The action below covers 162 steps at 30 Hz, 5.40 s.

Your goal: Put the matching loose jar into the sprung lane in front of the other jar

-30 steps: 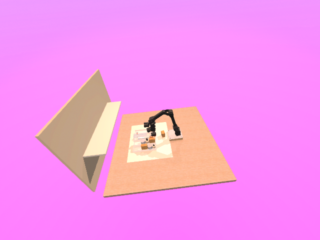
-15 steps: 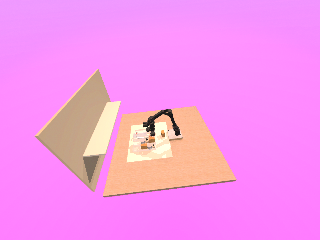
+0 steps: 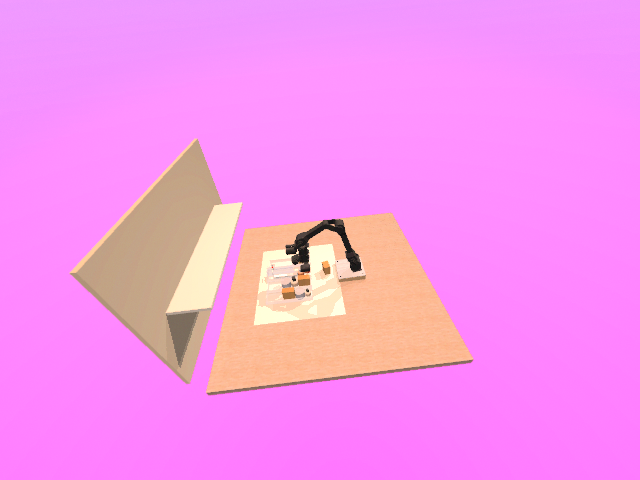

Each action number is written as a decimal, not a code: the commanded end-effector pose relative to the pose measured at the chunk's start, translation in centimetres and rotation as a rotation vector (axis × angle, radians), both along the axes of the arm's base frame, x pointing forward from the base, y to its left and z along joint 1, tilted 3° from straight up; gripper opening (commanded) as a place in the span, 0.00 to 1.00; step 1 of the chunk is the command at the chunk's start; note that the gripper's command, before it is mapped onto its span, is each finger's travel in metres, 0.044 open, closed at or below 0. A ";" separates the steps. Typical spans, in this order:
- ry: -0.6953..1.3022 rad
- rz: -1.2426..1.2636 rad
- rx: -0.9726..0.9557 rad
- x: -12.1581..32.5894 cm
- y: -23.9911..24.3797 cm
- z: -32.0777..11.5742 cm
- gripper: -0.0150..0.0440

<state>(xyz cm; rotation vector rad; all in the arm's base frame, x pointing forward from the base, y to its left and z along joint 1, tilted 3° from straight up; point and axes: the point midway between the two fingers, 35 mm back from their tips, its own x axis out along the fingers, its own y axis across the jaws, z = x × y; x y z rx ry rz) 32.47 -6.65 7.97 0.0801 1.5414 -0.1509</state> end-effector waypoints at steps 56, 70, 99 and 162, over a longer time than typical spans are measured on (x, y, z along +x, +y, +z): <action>-0.033 -0.002 -0.004 1.3 -0.2 0.4 0.25; -0.033 -0.002 -0.004 1.4 -0.2 0.1 0.25; -0.033 -0.002 -0.004 1.4 -0.2 -0.7 0.25; -0.033 -0.002 -0.004 1.2 -0.3 -2.4 0.25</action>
